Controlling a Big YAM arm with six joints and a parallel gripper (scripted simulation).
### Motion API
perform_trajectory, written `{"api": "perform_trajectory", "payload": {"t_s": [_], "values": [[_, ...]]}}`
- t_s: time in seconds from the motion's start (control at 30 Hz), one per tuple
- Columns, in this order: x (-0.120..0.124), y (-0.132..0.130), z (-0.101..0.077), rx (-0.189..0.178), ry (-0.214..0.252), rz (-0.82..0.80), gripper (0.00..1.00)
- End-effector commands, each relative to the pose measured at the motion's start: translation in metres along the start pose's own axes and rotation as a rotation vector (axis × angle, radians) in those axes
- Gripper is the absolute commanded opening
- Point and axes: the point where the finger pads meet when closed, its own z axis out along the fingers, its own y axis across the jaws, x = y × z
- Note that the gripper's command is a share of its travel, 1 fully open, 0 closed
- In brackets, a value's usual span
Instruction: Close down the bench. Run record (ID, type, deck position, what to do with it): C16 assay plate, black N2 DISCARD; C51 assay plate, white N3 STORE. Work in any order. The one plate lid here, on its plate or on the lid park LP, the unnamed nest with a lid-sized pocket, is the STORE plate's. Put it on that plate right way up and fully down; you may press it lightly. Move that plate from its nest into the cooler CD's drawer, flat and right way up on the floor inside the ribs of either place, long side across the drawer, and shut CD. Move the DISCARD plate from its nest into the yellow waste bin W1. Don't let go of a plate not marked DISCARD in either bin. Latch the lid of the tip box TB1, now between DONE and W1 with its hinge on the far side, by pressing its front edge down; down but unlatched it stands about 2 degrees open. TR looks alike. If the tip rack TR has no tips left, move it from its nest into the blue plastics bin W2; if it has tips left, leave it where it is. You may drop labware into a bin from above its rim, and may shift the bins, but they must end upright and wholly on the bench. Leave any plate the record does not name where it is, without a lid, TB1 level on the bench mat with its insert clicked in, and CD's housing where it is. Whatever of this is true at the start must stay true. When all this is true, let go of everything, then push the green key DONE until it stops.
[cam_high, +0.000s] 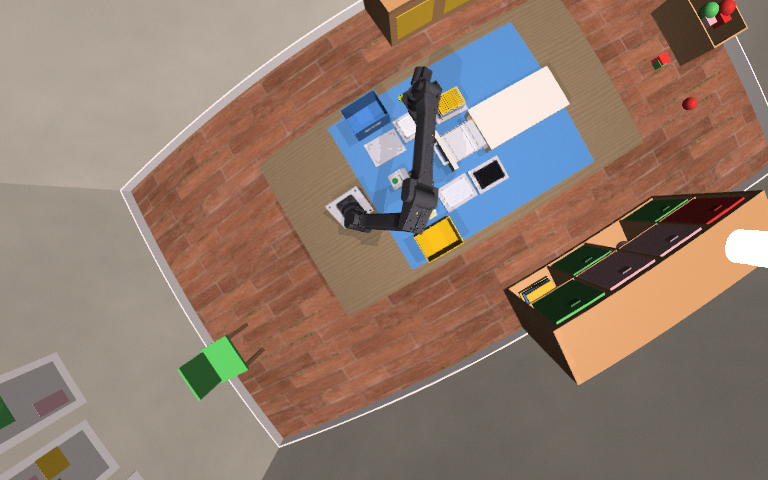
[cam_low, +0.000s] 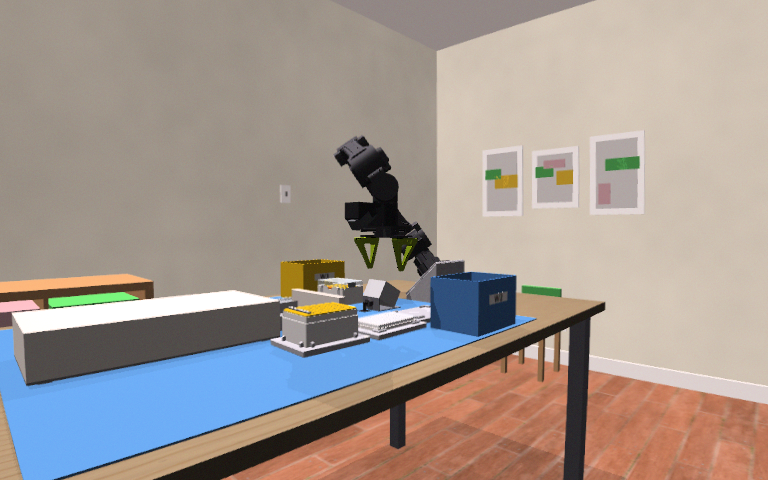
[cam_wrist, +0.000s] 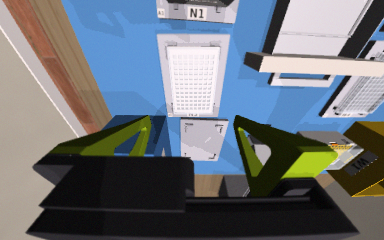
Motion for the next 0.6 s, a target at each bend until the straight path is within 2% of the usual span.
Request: {"api": "perform_trajectory", "payload": {"t_s": [0.0, 0.23, 0.33, 0.43, 0.57], "values": [[-0.02, -0.007, -0.022, -0.028, -0.028, 0.045, 1.0], [-0.02, -0.007, -0.022, -0.028, -0.028, 0.045, 1.0], [-0.007, -0.005, 0.002, -0.009, -0.006, 0.015, 1.0], [-0.005, -0.002, 0.012, -0.001, 0.001, 0.004, 1.0], [-0.003, 0.001, 0.012, -0.001, -0.004, -0.002, 1.0]]}}
